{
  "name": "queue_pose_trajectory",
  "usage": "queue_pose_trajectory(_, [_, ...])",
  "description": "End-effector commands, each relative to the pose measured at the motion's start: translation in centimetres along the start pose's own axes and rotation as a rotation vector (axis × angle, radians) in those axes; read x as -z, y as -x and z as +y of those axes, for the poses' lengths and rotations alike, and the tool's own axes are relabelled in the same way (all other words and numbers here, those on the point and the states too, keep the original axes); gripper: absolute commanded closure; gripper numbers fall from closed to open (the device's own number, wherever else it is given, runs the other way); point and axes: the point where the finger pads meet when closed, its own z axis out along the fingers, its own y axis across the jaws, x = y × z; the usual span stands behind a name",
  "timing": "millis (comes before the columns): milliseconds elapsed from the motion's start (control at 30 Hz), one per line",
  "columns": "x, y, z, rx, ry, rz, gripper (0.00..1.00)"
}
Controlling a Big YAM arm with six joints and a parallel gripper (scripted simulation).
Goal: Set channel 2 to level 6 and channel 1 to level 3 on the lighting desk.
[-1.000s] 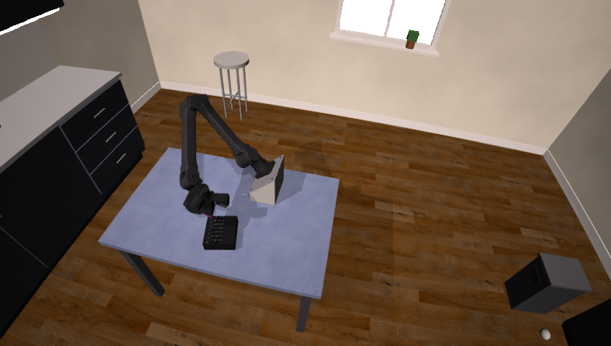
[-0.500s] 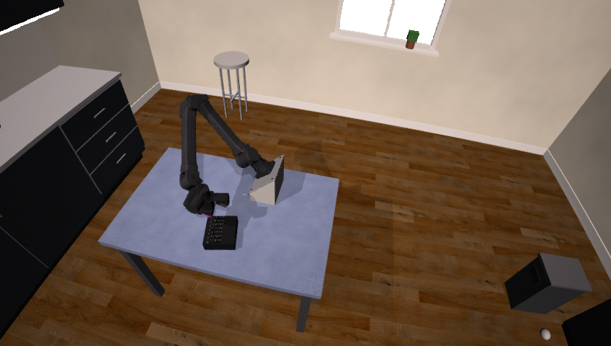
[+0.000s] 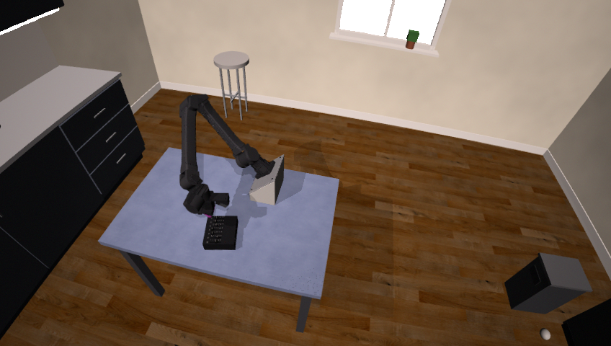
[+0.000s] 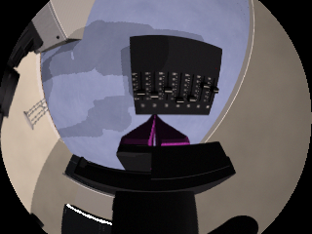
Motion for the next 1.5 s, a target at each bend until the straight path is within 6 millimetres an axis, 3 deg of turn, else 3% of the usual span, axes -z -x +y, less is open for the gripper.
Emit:
queue_pose_trajectory(0, [-0.5,0.0,-0.1,-0.002,0.001,-0.004,1.00])
queue_pose_trajectory(1467, [-2.9,0.0,0.0,0.001,0.003,-0.005,1.00])
